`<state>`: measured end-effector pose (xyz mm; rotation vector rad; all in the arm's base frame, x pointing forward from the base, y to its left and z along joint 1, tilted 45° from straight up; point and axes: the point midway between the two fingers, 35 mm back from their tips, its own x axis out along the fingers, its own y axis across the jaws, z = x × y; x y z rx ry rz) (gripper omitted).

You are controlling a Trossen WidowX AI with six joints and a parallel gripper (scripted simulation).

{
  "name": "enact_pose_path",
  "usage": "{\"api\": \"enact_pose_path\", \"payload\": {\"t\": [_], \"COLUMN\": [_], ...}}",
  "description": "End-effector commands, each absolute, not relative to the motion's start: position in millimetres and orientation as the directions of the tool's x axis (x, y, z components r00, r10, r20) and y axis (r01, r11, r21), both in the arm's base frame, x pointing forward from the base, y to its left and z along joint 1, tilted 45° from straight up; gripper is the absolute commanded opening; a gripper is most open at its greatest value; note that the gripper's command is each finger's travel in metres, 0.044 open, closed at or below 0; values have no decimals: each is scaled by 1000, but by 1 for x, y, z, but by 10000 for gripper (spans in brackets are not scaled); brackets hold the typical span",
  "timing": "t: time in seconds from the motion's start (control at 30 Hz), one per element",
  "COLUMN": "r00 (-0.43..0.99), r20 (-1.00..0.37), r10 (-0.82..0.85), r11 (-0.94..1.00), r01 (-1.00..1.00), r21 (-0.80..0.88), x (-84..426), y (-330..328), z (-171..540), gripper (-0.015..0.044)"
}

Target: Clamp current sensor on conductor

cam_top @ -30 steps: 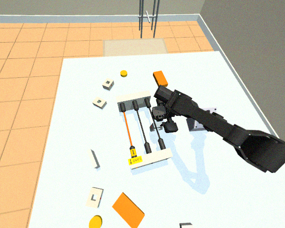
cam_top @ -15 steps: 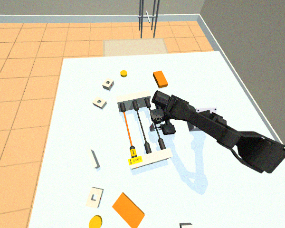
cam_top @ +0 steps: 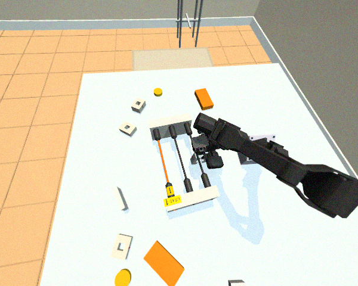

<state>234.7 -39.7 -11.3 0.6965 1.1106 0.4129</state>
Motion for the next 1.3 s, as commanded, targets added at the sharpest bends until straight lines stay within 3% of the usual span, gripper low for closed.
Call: {"api": "enact_pose_path", "payload": {"t": [0.0,0.27,0.43,0.73,1.07,1.27], "r00": [402,402,401,399,399,400], "r20": [-671,-671,-671,-670,-669,-669], "r10": [623,623,623,626,627,626], "r11": [723,723,722,719,718,718], "r01": [31,31,34,38,38,39], "r21": [690,690,691,694,695,695], "x": [235,235,226,181,179,179], "y": [-40,-40,-41,-37,-34,-36], "z": [-11,-11,-12,-17,-21,-19], "gripper": [171,117,0,0,0,157]}}
